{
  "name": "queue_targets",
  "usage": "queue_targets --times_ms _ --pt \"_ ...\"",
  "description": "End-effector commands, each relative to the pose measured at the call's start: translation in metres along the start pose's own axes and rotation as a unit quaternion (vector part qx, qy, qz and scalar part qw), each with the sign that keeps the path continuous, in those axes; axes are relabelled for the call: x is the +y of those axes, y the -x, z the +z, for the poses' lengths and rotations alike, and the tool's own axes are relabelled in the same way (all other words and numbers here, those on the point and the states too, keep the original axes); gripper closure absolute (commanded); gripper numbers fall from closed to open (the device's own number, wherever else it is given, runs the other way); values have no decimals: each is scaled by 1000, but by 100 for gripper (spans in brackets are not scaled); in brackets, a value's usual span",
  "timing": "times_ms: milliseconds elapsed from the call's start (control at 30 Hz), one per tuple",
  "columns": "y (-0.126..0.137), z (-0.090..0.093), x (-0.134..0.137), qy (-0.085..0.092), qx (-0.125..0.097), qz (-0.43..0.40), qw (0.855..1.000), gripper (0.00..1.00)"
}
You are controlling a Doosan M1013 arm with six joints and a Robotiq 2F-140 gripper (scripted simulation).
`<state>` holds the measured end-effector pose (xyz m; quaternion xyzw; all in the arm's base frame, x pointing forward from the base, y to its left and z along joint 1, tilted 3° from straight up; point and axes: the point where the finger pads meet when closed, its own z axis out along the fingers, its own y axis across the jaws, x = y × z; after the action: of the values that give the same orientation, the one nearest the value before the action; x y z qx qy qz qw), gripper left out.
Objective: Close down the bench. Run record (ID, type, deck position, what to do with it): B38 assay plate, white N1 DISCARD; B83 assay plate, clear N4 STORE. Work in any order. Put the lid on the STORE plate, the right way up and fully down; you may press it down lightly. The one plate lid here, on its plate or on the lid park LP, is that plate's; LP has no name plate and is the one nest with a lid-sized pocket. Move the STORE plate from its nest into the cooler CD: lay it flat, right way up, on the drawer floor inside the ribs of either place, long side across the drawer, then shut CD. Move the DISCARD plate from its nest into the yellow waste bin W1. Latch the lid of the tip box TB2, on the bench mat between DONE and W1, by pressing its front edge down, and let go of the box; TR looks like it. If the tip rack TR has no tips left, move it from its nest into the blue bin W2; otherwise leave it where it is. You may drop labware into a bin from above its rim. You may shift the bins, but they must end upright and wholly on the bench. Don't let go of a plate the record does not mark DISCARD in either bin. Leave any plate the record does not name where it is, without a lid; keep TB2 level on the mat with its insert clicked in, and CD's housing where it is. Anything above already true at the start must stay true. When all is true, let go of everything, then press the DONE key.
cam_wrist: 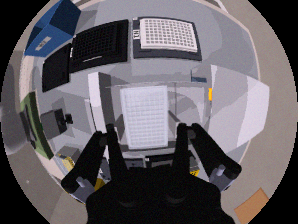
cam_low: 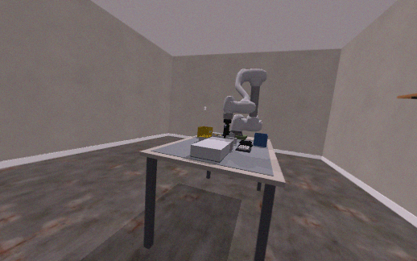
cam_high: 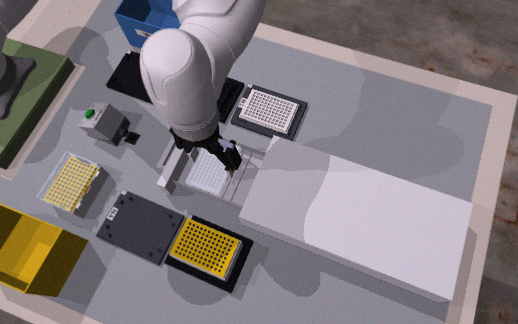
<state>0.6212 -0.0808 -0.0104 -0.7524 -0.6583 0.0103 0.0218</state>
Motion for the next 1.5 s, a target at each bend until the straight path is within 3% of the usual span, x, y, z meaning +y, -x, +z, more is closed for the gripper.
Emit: queue_targets --times_ms 0,1467 --pt "0 1 0 0 0 0 1000 100" --pt "0 12 1 0 0 0 1000 100"
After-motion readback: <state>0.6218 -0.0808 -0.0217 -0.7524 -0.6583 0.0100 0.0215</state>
